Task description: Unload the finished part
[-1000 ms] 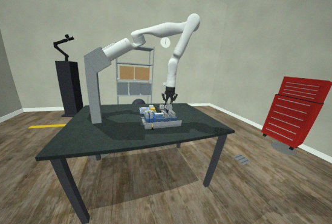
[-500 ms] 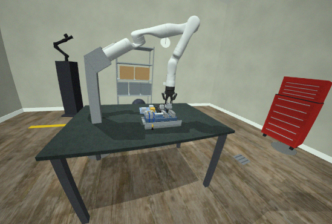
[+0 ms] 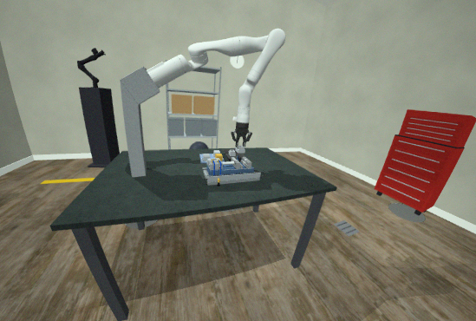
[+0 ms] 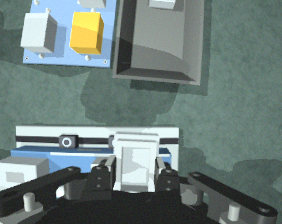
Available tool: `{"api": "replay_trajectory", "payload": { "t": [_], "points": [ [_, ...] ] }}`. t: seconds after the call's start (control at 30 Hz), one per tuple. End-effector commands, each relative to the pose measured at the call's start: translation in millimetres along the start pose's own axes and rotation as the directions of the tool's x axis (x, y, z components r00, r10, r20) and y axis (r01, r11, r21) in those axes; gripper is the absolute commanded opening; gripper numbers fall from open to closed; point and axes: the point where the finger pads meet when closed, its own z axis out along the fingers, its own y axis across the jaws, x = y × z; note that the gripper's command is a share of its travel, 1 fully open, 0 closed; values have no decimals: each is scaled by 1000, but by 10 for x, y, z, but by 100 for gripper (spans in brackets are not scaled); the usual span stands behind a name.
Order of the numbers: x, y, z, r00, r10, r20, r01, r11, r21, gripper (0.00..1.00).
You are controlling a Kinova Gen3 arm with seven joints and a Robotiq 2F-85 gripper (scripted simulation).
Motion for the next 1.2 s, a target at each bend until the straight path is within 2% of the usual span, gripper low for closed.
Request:
{"api": "replay_trajectory", "payload": {
  "t": [0.0,0.27,0.33,0.8,1.17],
  "points": [
    [236,46,-15,1000,-18,-4,18,1000,-4,0],
    [615,131,-10,1000,-6,-4,6,1000,-6,0],
    [615,131,-10,1000,-6,-4,6,1000,-6,0],
    [1200,228,-18,1000,23,-8,-23,1000,-4,0],
    [1447,264,-12,999,38,-9,-38,999,-1,0]
  ]
}}
